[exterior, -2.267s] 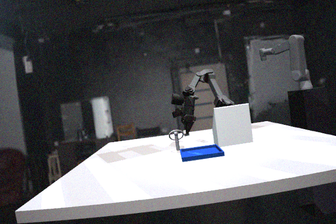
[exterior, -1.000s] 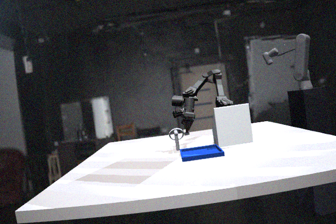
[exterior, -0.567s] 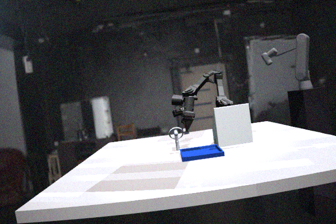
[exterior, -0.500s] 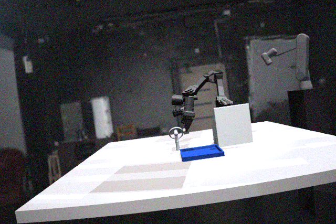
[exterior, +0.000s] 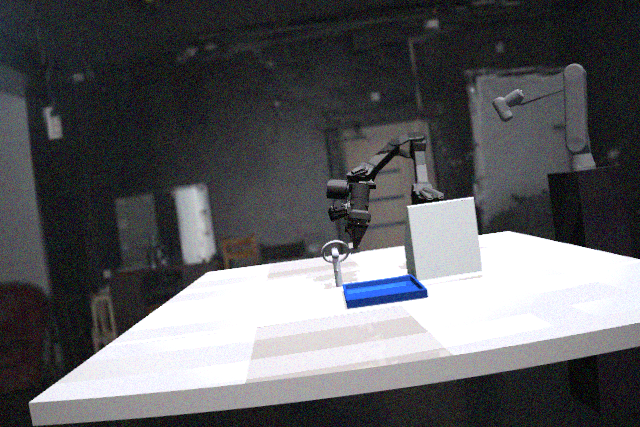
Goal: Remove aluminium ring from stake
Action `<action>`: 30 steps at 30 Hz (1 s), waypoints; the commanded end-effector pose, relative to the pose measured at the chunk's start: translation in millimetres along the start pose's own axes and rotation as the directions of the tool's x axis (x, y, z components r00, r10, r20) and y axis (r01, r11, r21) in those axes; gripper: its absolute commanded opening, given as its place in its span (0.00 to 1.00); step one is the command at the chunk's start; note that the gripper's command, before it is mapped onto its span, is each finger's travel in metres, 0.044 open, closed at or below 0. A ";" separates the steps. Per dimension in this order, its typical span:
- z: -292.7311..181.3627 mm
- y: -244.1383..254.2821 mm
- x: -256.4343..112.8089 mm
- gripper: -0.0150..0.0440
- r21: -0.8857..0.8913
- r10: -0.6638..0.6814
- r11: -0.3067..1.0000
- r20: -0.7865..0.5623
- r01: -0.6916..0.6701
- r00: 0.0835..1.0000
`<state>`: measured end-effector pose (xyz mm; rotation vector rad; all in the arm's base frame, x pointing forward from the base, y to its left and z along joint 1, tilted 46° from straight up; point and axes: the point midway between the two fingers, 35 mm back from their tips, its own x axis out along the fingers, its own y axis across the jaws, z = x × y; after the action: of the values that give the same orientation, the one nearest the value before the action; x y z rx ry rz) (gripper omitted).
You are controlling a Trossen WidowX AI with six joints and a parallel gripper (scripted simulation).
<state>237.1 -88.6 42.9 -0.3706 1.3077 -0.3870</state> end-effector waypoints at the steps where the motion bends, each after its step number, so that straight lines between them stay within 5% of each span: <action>1: 2.7 -0.8 -2.5 0.25 -0.002 0.005 1.000 0.010 -0.005 1.000; 30: 3.1 -19.5 -8.6 0.25 -0.003 0.004 1.000 0.011 -0.004 1.000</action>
<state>235.6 -101.5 57.5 -0.3701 1.3058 -0.3884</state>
